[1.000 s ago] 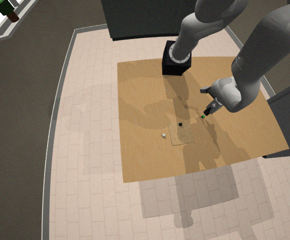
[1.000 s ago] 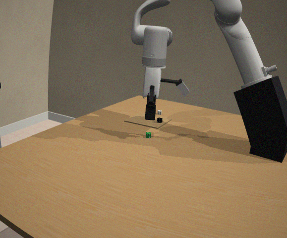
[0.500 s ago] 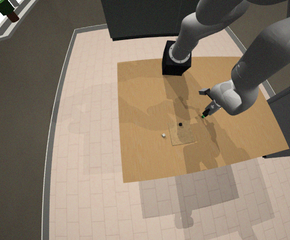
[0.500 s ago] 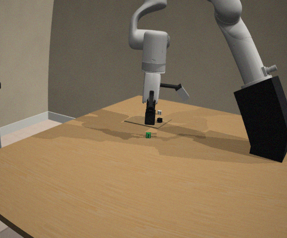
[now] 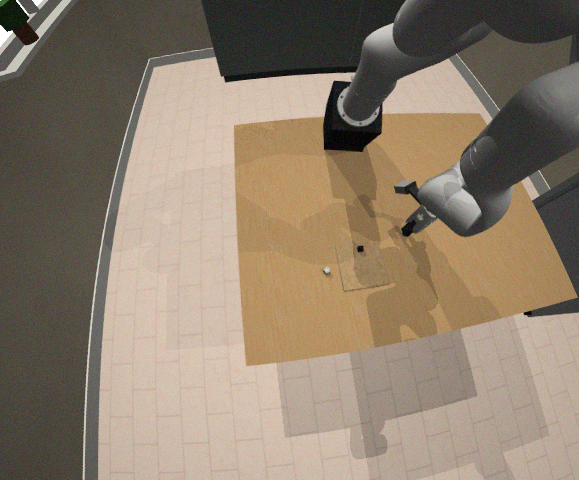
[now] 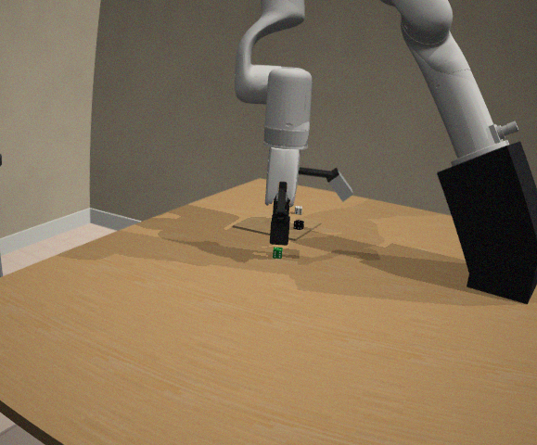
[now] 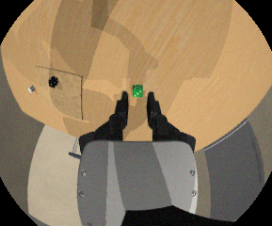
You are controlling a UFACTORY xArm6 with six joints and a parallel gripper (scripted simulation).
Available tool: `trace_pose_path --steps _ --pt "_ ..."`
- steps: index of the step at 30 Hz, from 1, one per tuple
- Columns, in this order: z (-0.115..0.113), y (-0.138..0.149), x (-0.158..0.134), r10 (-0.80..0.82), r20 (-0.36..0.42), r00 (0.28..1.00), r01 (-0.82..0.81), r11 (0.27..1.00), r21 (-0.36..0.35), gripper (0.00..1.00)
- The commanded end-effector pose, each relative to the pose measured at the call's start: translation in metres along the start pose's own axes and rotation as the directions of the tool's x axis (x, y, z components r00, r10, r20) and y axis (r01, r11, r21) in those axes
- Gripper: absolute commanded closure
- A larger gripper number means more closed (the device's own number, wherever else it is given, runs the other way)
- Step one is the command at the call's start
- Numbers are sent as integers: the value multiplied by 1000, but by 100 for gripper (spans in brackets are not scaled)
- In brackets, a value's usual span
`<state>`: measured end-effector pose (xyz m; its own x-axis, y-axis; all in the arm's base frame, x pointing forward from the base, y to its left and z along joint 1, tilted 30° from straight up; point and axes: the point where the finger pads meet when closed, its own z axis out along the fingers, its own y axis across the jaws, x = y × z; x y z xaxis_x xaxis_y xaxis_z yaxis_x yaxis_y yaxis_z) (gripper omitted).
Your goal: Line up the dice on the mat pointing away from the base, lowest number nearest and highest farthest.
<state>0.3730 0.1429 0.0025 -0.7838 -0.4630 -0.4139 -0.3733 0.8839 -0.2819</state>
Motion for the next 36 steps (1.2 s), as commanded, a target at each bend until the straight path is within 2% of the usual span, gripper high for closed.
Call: trace_pose_path --steps 1,36 --pt "3 0 -1 0 3 1000 0 1000 -1 69" --pt "8 0 -1 0 3 1000 0 1000 -1 69"
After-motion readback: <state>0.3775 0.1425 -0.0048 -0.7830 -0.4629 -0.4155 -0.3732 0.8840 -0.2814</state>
